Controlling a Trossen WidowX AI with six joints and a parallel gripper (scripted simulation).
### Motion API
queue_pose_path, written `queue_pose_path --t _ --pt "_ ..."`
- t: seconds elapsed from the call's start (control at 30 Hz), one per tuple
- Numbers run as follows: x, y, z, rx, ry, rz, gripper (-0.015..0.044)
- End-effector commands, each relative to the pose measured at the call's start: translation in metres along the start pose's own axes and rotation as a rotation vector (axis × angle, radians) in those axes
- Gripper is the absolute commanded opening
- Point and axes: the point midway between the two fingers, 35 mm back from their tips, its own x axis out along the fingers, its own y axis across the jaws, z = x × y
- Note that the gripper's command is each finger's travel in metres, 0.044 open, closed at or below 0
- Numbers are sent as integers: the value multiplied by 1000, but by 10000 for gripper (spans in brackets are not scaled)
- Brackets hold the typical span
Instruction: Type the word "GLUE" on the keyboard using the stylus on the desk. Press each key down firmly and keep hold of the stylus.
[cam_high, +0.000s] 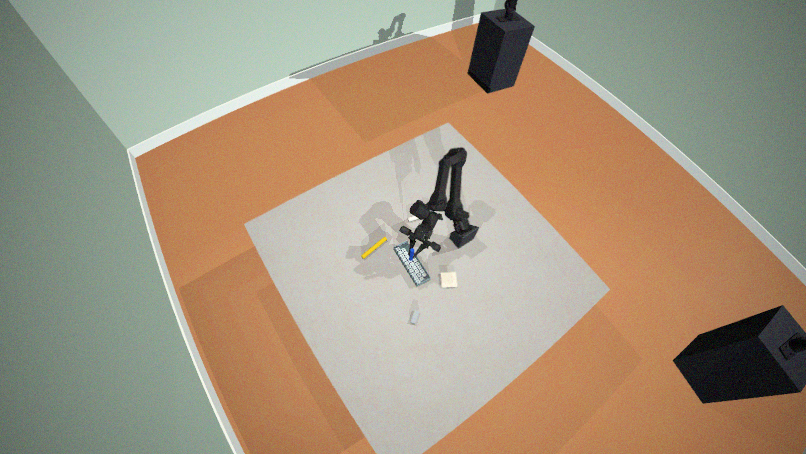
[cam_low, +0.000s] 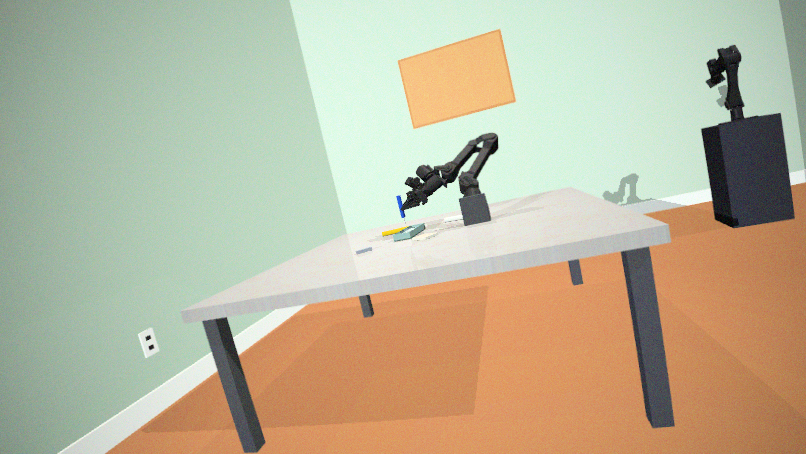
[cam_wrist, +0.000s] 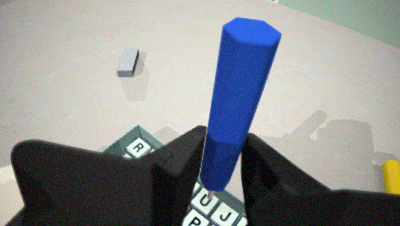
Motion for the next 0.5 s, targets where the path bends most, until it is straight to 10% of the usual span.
queue_pose_path --t 0.0,0.47 --pt "-6 -3 -1 -1 -6 -4 0" --pt "-16 -9 -14 0 -8 -8 0"
